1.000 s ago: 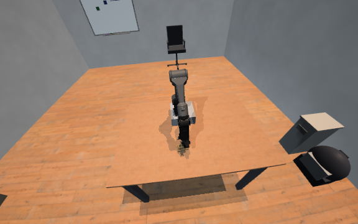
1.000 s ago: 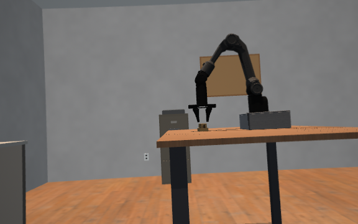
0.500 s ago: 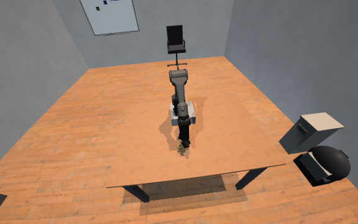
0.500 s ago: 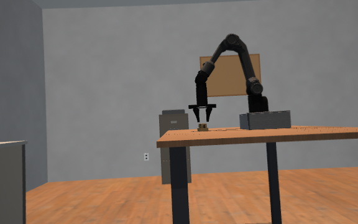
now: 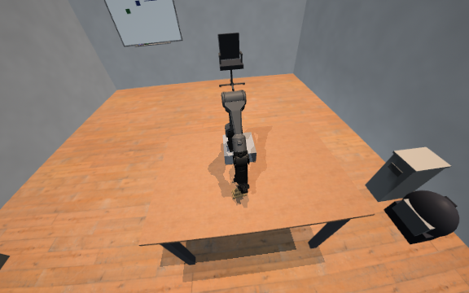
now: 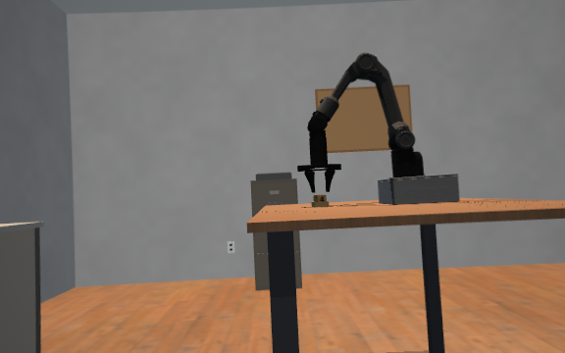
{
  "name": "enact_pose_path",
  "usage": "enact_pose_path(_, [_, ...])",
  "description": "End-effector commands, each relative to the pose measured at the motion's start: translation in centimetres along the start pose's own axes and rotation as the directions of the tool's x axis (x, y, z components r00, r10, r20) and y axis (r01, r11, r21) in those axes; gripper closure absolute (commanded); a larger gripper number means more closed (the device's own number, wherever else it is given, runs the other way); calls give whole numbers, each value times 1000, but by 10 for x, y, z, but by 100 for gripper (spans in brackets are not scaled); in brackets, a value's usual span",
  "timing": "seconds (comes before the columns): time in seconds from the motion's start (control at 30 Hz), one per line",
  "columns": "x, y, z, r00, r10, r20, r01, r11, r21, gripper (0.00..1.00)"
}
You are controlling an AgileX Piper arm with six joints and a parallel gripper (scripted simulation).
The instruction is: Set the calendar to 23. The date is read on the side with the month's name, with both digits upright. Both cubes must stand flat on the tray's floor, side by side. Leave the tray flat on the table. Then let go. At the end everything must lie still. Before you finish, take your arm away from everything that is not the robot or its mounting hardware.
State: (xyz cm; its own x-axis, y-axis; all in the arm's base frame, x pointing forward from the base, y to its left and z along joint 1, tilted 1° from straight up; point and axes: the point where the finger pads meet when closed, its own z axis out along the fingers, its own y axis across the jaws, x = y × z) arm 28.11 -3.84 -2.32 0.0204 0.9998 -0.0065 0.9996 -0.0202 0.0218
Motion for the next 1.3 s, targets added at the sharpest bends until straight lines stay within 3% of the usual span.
enact_pose_path(0.0, [0, -1, 0, 1000, 0, 1, 0, 1000, 0, 39])
enact_pose_path(0.9, [0, -1, 4, 1000, 0, 0, 0, 1000, 1, 39])
enact_pose_path(1.27, [0, -1, 22, 1000, 0, 0, 0, 1000, 3, 39])
